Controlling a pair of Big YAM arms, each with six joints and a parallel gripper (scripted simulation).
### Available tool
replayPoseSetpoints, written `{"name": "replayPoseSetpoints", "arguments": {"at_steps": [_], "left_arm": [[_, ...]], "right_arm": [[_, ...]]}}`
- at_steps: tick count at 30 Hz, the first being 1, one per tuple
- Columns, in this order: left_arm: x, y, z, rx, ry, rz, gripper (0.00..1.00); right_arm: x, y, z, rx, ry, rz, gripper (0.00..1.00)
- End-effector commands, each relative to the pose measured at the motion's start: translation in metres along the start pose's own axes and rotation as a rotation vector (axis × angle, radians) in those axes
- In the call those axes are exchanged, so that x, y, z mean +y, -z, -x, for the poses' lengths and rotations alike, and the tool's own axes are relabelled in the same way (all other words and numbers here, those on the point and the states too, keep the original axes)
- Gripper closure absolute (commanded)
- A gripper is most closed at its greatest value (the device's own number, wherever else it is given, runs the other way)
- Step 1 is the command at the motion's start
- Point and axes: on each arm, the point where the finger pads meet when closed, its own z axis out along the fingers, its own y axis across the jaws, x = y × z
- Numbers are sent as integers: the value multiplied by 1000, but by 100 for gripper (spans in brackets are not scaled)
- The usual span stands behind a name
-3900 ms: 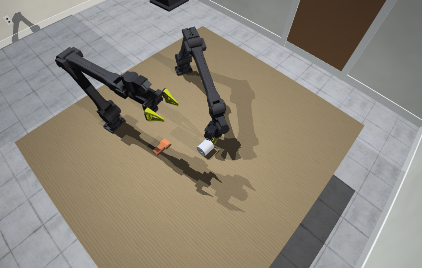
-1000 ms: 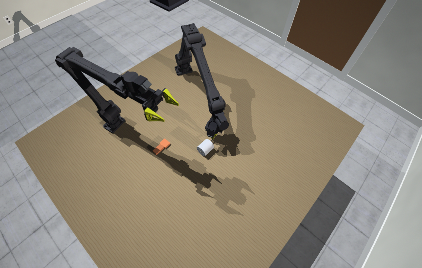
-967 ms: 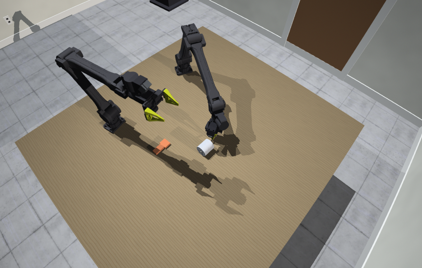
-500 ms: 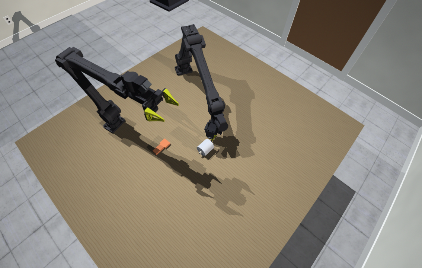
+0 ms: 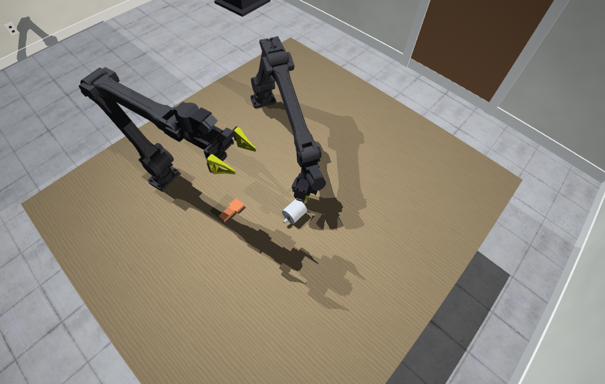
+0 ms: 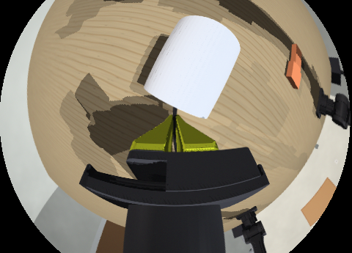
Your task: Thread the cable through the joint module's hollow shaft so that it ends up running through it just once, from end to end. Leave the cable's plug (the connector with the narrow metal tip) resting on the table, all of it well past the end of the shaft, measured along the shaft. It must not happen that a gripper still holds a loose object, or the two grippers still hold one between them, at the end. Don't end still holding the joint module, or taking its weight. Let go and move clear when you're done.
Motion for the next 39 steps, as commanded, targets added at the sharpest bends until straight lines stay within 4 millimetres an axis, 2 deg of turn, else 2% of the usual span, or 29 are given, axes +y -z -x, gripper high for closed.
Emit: {"name": "replayPoseSetpoints", "arguments": {"at_steps": [1,7,11,14,15,17,18,19,28,30,31,32,39], "left_arm": [[13,11,30,-38,-4,28,68],[14,11,30,-39,-3,29,68],[8,4,20,-20,-1,14,68],[8,8,16,-22,-2,17,68],[5,1,15,-11,1,7,68],[4,2,14,-14,1,10,68],[5,11,-3,-15,22,17,68],[10,18,-4,-23,28,27,68],[10,20,-20,-23,51,35,68],[10,20,-20,-23,51,35,68],[13,18,-6,-36,35,40,68],[9,19,-23,-22,53,34,68],[10,22,-34,-23,68,40,68]], "right_arm": [[-6,-2,24,-34,-7,-12,4],[-6,-2,24,-34,-7,-12,4],[-6,-2,24,-34,-7,-12,4],[-6,-2,24,-34,-7,-12,4],[-6,-2,24,-34,-7,-12,4],[-6,-2,24,-34,-7,-12,4],[-6,-2,24,-34,-7,-12,4],[-6,-2,24,-34,-7,-12,4],[-6,-2,24,-34,-7,-12,4],[-6,-2,24,-34,-7,-12,4],[-6,-2,24,-34,-7,-12,4],[-6,-2,24,-34,-7,-12,4],[-6,-2,24,-34,-7,-12,4]]}}
